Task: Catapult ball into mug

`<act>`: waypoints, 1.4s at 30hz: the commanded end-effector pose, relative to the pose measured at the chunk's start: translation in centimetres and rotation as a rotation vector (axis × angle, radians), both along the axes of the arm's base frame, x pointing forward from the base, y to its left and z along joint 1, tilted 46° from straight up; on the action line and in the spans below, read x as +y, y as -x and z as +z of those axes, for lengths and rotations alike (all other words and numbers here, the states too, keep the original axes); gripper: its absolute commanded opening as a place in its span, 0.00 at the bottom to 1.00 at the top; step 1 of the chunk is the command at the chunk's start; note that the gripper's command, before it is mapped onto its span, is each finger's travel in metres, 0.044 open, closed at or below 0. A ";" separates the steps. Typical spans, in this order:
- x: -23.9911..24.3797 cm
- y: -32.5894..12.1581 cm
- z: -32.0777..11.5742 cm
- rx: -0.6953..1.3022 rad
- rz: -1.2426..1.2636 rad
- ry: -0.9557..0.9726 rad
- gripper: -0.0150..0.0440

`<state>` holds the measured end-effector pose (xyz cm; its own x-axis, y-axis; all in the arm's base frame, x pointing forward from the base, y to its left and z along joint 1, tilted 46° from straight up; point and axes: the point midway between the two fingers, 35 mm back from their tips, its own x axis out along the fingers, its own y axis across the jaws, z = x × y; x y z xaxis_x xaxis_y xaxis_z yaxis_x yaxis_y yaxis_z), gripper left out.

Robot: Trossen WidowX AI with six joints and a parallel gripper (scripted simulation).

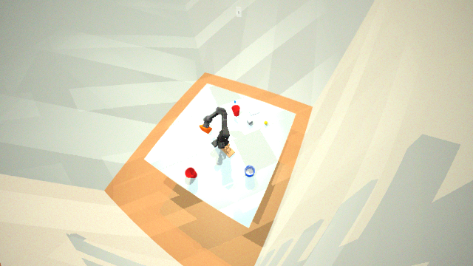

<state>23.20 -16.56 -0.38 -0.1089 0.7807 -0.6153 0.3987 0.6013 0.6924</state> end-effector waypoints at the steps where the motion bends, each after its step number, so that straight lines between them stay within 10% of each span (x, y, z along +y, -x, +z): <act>1: 0.2 -0.1 -0.3 0.010 -0.009 -0.004 0.25; 18: 1.0 -0.3 -1.0 0.008 0.000 -0.001 0.25; 35: -4.0 1.3 4.4 -0.070 -0.090 0.166 1.00; 42: -5.6 1.6 5.8 -0.101 -0.139 0.228 1.00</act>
<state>20.93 -22.39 6.35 0.0624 0.6158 -0.7854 0.4226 0.6966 0.5798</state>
